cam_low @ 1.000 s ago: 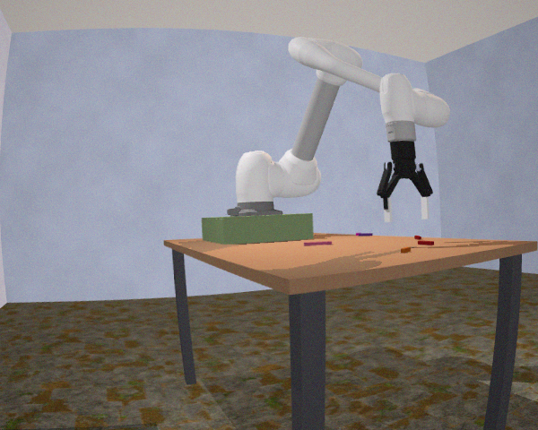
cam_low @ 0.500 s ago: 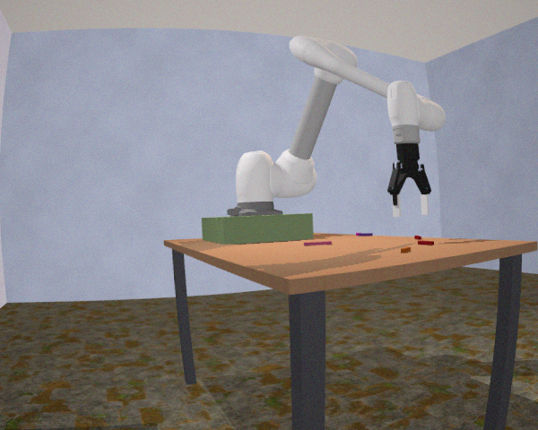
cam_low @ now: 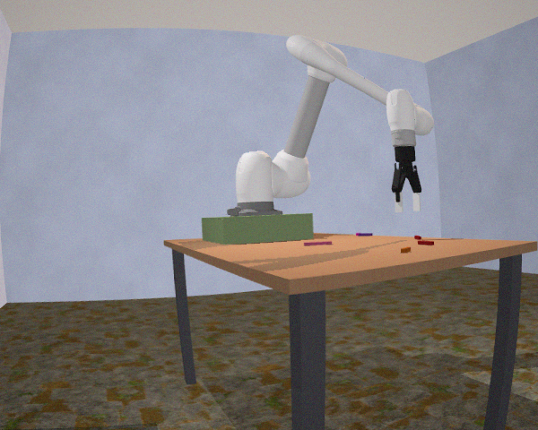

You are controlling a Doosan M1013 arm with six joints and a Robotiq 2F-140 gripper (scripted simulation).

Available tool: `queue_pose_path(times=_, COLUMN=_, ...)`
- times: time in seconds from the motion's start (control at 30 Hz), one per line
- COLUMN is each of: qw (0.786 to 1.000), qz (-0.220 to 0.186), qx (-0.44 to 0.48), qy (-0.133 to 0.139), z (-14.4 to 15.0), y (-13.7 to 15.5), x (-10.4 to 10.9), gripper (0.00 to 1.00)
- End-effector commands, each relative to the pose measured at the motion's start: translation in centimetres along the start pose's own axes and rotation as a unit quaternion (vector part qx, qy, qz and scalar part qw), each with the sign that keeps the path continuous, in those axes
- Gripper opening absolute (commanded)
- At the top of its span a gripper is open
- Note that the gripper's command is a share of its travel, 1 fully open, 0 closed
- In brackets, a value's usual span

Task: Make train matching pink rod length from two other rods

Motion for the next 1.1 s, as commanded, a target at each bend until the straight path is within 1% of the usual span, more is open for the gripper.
queue_pose_path(times=0.0, qw=0.999, qz=0.003, qx=0.042, qy=0.003, z=-3.4, y=2.5, x=0.4, gripper=1.0)
queue_pose_path(times=0.13, qw=0.997, qz=0.003, qx=0.078, qy=0.003, z=-6.5, y=5.2, x=0.5, gripper=1.0)
queue_pose_path(times=0.2, qw=0.997, qz=0.003, qx=0.078, qy=0.003, z=-6.5, y=5.2, x=0.5, gripper=1.0)
queue_pose_path(times=0.23, qw=0.995, qz=0.003, qx=0.101, qy=0.003, z=-8.4, y=7.1, x=0.6, gripper=1.0)
queue_pose_path(times=0.27, qw=0.994, qz=0.003, qx=0.106, qy=0.003, z=-8.8, y=7.5, x=0.6, gripper=1.0)
queue_pose_path(times=0.4, qw=0.99, qz=0.003, qx=0.143, qy=0.003, z=-11.5, y=10.6, x=0.7, gripper=1.0)
queue_pose_path(times=0.7, qw=0.974, qz=0.003, qx=0.226, qy=0.004, z=-16.6, y=18.2, x=0.6, gripper=1.0)
queue_pose_path(times=0.77, qw=0.974, qz=0.003, qx=0.226, qy=0.004, z=-16.6, y=18.2, x=0.6, gripper=1.0)
queue_pose_path(times=0.8, qw=0.968, qz=0.003, qx=0.25, qy=0.004, z=-17.9, y=20.6, x=0.5, gripper=1.0)
queue_pose_path(times=0.83, qw=0.967, qz=0.003, qx=0.255, qy=0.004, z=-18.1, y=21.1, x=0.5, gripper=1.0)
queue_pose_path(times=1.07, qw=0.947, qz=0.002, qx=0.322, qy=0.004, z=-20.7, y=27.8, x=0.2, gripper=1.0)
Point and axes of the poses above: the point where the finger pads meet when closed, its own x axis back along the fingers, its own z axis across the jaws, y = z × x, the point moved 8 cm from there along x, back along the fingers, and after that the axes turned 2 degrees about x, right-handed, at the moved point
